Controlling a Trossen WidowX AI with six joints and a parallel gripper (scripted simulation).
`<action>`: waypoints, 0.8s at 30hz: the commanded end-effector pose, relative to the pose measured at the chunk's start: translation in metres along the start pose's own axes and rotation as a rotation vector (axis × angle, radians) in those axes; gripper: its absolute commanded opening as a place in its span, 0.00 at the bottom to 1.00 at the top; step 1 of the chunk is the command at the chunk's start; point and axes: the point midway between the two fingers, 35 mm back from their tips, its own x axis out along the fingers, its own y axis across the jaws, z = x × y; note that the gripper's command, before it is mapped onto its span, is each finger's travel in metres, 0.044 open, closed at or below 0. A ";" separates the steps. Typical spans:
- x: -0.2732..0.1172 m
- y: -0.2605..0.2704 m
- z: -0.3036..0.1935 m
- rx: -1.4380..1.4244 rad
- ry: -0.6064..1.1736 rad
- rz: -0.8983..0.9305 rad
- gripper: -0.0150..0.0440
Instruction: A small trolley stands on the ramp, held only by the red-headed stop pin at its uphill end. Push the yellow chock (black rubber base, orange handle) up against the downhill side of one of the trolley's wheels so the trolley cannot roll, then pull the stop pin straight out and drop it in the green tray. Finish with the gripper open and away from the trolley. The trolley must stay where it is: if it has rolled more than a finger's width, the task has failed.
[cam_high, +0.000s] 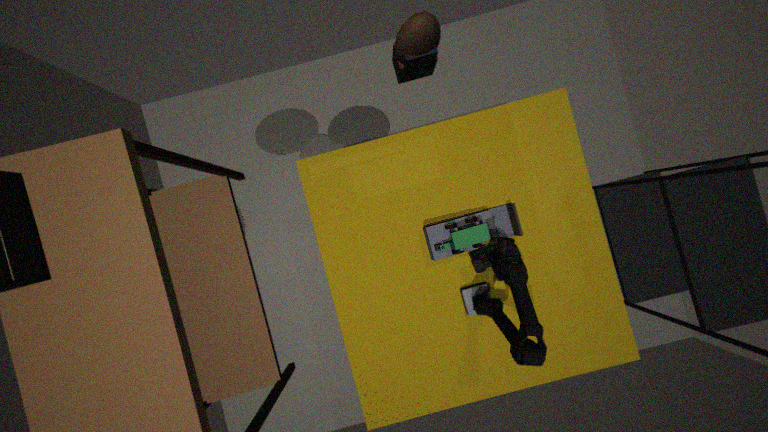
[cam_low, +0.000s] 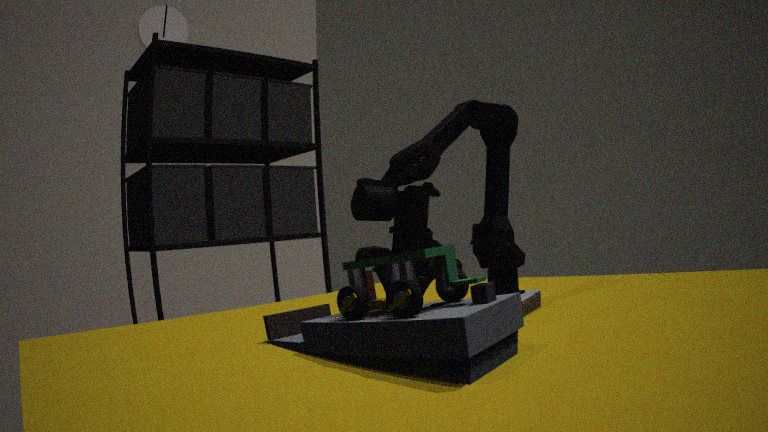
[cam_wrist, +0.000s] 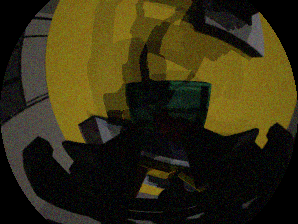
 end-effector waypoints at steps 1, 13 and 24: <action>0.002 -0.002 0.001 0.005 -0.004 0.002 0.58; 0.004 -0.008 0.001 0.005 -0.004 0.002 0.58; 0.007 -0.013 0.000 0.005 -0.004 0.002 0.58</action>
